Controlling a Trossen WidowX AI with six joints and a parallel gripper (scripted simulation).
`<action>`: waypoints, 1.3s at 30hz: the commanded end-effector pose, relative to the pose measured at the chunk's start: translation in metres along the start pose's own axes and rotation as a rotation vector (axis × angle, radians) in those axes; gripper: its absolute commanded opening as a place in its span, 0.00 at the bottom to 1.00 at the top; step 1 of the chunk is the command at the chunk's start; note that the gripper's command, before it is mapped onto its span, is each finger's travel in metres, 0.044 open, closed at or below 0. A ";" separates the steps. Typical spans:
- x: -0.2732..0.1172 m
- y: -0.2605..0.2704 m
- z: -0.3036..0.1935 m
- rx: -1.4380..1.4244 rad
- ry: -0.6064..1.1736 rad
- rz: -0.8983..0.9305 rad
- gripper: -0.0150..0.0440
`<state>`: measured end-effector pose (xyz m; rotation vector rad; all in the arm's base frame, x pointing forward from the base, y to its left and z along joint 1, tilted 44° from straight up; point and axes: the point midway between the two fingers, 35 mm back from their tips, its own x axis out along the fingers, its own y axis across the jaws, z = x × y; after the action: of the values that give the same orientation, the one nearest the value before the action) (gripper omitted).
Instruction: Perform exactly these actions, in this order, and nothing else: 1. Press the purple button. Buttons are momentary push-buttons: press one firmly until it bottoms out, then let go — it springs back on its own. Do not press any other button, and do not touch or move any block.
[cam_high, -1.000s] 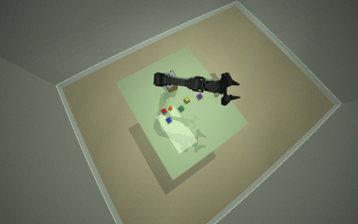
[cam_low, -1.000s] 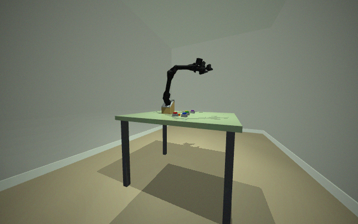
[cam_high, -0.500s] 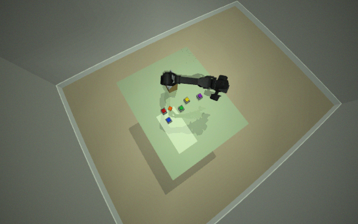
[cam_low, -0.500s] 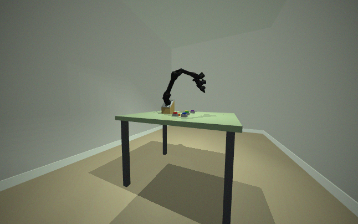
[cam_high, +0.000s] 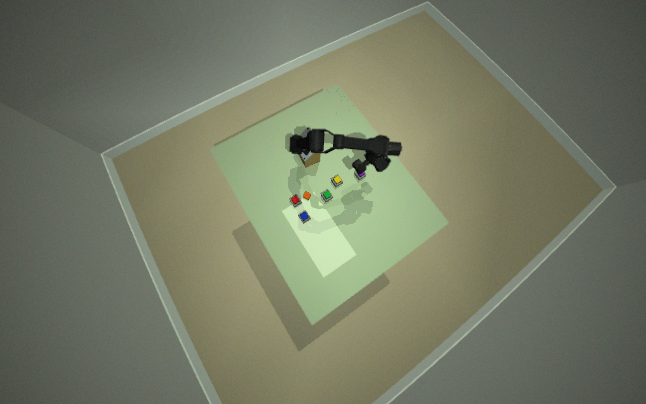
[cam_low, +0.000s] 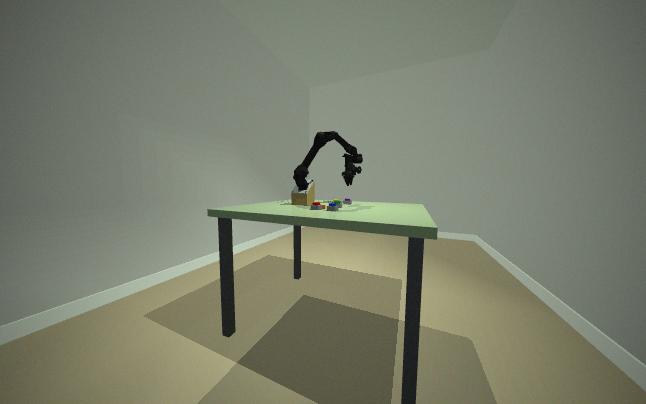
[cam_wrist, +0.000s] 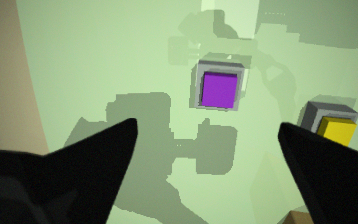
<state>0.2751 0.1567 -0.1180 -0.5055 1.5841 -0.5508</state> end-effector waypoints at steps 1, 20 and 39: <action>0.007 -0.009 -0.010 0.045 0.017 -0.076 0.93; 0.069 -0.014 -0.011 0.046 0.017 -0.078 0.31; 0.078 -0.015 -0.010 0.046 0.016 -0.078 0.29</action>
<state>0.2592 0.1011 -0.1651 -0.5222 1.5688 -0.6516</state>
